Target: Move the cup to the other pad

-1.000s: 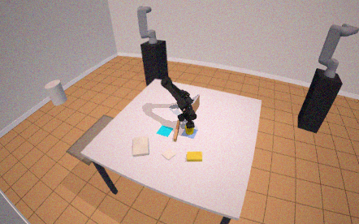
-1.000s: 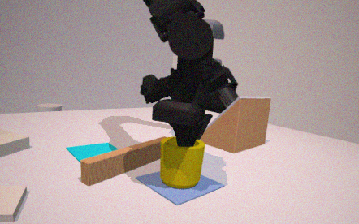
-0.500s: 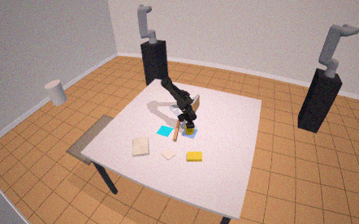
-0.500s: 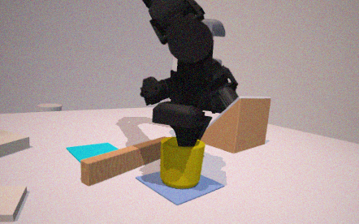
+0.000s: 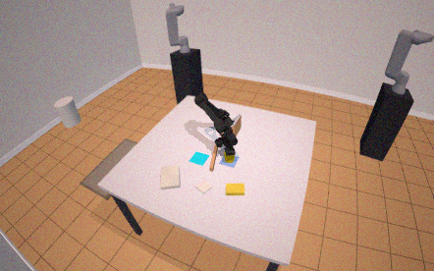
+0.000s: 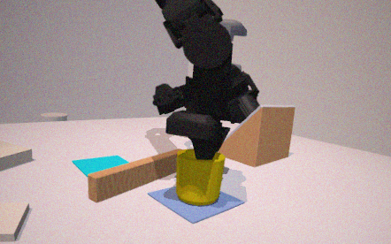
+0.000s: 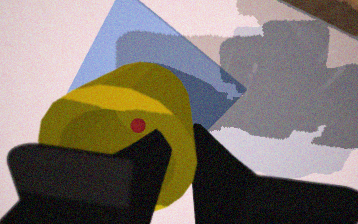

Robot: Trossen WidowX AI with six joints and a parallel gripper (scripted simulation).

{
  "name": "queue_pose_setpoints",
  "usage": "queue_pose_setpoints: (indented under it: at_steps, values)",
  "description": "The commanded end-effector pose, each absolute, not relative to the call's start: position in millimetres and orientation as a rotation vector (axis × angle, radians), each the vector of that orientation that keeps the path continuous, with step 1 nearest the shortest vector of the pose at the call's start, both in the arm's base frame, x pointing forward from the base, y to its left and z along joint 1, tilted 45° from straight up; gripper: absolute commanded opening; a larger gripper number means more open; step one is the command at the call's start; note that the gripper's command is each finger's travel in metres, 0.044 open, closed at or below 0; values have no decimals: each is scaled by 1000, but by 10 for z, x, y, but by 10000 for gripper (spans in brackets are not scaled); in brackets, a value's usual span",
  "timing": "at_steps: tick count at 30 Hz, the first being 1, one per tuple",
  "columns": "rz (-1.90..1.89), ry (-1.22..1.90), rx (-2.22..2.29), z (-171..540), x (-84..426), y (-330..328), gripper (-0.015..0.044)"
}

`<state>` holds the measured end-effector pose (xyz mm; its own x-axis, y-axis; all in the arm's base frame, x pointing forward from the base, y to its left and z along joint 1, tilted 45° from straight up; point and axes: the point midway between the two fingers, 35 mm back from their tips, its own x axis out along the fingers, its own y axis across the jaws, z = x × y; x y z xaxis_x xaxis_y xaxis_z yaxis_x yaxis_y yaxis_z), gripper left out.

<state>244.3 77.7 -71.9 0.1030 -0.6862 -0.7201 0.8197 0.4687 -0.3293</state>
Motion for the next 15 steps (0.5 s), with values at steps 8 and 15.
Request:
queue_pose_setpoints:
  at_steps: [8,15]
  values:
    - [-1117,954,169,-603,2440,905,0]
    - [-1116,955,167,-403,2411,1097,0]
